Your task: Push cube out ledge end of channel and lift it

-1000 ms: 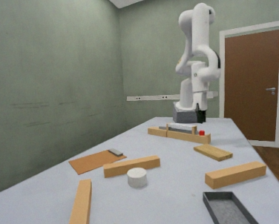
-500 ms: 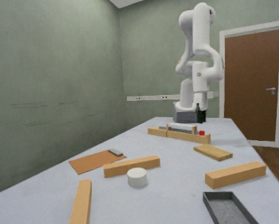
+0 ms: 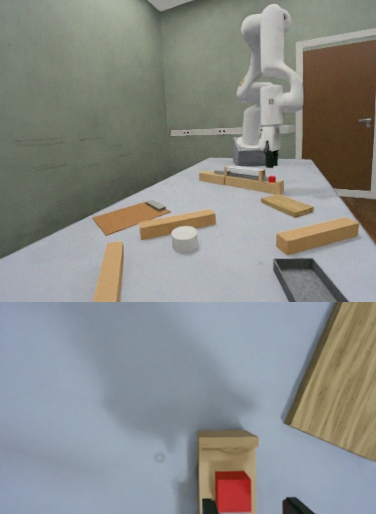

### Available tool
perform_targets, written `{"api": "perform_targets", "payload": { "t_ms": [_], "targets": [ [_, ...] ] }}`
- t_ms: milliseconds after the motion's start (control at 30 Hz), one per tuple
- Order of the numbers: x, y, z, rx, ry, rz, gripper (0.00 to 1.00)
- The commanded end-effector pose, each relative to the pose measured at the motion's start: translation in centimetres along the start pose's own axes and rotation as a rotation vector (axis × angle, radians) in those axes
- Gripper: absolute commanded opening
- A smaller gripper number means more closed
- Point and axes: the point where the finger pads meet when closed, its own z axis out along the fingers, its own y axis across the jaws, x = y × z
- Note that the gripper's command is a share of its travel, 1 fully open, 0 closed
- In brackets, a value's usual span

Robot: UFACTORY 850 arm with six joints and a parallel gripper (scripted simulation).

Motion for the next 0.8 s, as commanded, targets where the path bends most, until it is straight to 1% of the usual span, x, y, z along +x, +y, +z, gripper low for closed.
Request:
{"api": "perform_targets", "payload": {
  "t_ms": [0, 67, 133, 400, 767],
  "targets": [
    [0.1, 0.0, 2.0, 0.000, 0.000, 0.000, 0.44],
    [0.1, 0.0, 3.1, 0.000, 0.000, 0.000, 0.44],
    [0.1, 0.0, 3.6, 0.000, 0.000, 0.000, 0.44],
    [0.1, 0.0, 3.9, 0.000, 0.000, 0.000, 0.44],
    [0.1, 0.0, 6.0, 0.000, 0.000, 0.000, 0.44]
  ]
}}
